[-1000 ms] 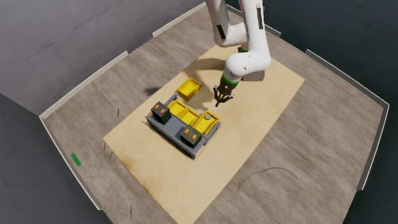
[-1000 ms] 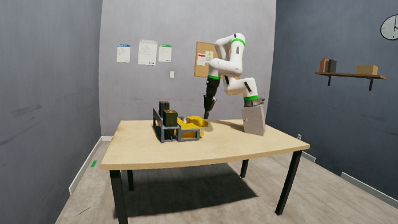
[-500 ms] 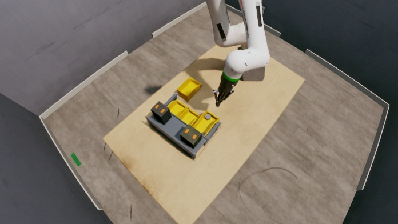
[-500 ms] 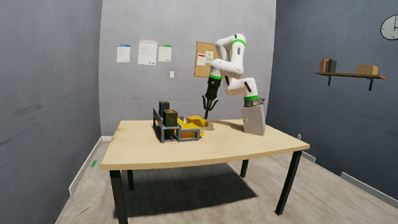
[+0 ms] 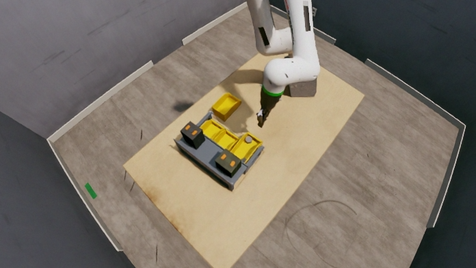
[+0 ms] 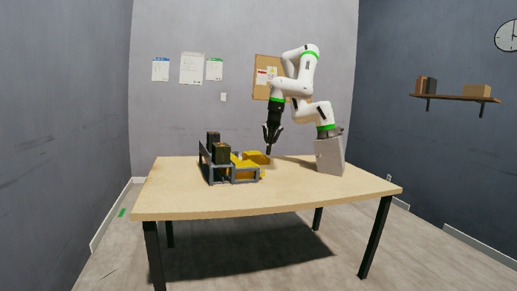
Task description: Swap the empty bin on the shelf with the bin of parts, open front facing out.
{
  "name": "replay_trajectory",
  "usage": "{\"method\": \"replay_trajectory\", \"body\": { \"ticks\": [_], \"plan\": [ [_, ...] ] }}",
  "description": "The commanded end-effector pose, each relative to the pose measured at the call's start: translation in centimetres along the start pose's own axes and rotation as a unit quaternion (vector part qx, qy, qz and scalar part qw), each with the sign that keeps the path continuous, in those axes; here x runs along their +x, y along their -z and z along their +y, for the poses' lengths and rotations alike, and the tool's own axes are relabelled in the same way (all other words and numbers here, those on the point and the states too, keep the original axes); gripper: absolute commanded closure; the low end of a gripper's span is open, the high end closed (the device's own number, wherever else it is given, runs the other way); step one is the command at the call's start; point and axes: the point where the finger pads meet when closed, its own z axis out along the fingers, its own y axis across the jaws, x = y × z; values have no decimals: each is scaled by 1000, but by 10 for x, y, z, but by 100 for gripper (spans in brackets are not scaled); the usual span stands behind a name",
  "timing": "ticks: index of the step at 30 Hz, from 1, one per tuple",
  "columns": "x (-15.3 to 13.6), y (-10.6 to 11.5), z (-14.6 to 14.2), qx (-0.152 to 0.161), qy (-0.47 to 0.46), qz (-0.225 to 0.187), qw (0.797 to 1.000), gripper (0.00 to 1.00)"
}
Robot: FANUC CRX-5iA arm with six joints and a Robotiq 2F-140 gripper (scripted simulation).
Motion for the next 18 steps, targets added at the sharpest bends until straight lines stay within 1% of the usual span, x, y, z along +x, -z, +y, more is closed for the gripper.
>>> {"method": "replay_trajectory", "body": {
  "ticks": [1, 12, 18],
  "plan": [
    [0, 2, 3, 44, 49, 16, 998, 90],
    [0, 1, 3, 43, 48, 16, 998, 90],
    [0, -3, 3, 42, 47, 15, 998, 90]
  ]
}}
